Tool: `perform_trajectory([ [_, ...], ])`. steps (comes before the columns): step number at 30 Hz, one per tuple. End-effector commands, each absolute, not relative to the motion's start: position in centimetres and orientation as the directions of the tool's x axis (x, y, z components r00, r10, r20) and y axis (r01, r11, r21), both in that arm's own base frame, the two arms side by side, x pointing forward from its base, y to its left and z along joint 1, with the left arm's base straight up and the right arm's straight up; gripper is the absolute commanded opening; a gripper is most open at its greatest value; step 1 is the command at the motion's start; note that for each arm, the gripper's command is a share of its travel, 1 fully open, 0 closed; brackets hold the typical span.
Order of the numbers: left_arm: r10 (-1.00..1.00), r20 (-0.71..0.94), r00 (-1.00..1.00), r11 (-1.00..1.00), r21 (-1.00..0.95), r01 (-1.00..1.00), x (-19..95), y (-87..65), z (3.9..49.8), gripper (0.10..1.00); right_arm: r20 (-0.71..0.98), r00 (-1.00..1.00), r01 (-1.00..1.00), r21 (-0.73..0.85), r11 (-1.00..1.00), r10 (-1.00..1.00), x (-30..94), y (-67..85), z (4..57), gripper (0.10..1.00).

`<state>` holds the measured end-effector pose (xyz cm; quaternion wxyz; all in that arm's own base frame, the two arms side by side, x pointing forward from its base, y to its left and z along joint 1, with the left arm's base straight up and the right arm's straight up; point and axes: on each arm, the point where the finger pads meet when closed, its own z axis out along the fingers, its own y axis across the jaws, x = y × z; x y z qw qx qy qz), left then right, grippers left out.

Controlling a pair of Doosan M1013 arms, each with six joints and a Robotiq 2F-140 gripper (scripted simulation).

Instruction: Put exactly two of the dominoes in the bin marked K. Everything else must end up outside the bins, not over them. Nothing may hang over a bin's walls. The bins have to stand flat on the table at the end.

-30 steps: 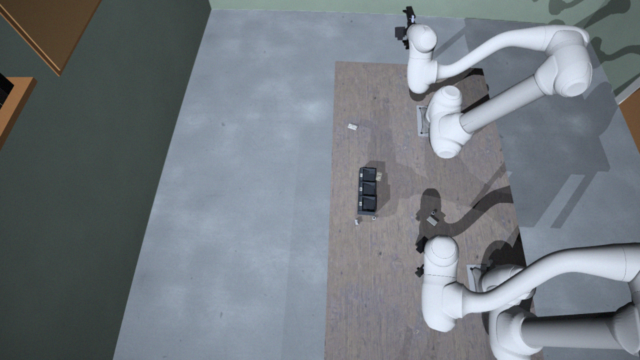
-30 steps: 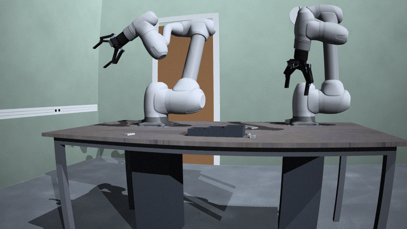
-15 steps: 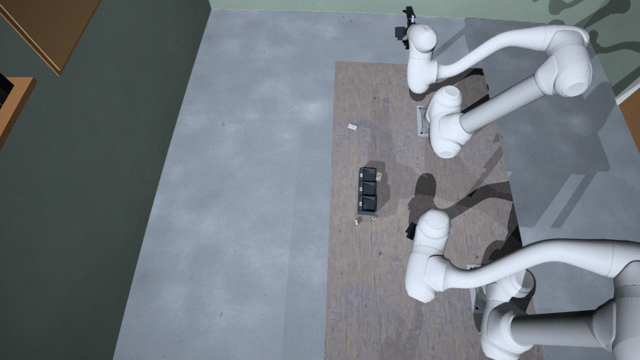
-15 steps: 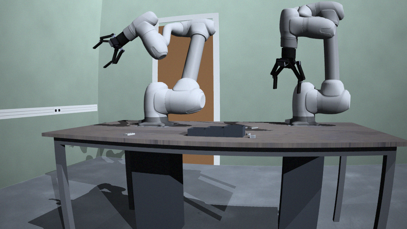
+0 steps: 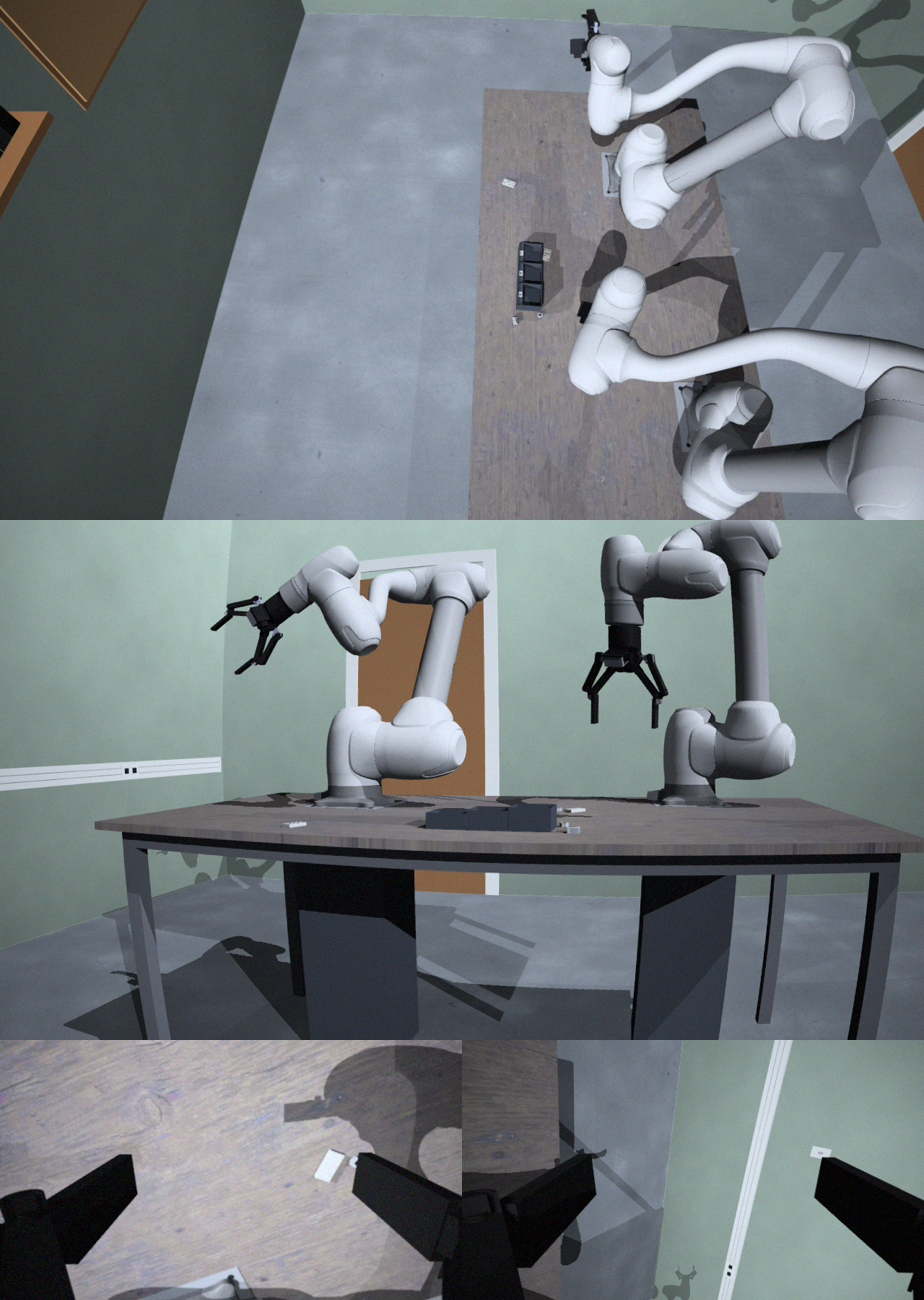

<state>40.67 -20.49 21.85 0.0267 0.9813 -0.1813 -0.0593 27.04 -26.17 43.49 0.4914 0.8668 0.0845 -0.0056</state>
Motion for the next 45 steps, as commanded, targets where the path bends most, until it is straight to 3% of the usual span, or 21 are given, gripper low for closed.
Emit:
perform_trajectory([
  [1, -0.290, -0.089, 0.953, -0.957, 0.037, -0.288, 41.8, -23.3, 21.8, 1.000, -0.094, 0.985, 0.155, 0.853, -0.499, 0.144, 26.9, -26.3, 43.5, 1.000],
  [24, -0.011, 0.008, 1.000, -1.000, 0.001, -0.011, 42.8, -33.4, 22.1, 1.000, -0.094, 0.985, 0.155, 0.853, -0.499, 0.144, 26.9, -26.3, 43.5, 1.000],
  [37, -0.011, 0.001, 1.000, -1.000, 0.000, -0.011, 42.5, -34.3, 22.1, 1.000, -0.094, 0.985, 0.155, 0.853, -0.499, 0.144, 26.9, -26.3, 43.5, 1.000],
  [45, -0.046, 0.007, 0.999, -0.999, 0.002, -0.046, 47.6, -38.1, 19.2, 1.000, -0.094, 0.985, 0.155, 0.853, -0.499, 0.144, 26.9, -26.3, 43.5, 1.000],
])
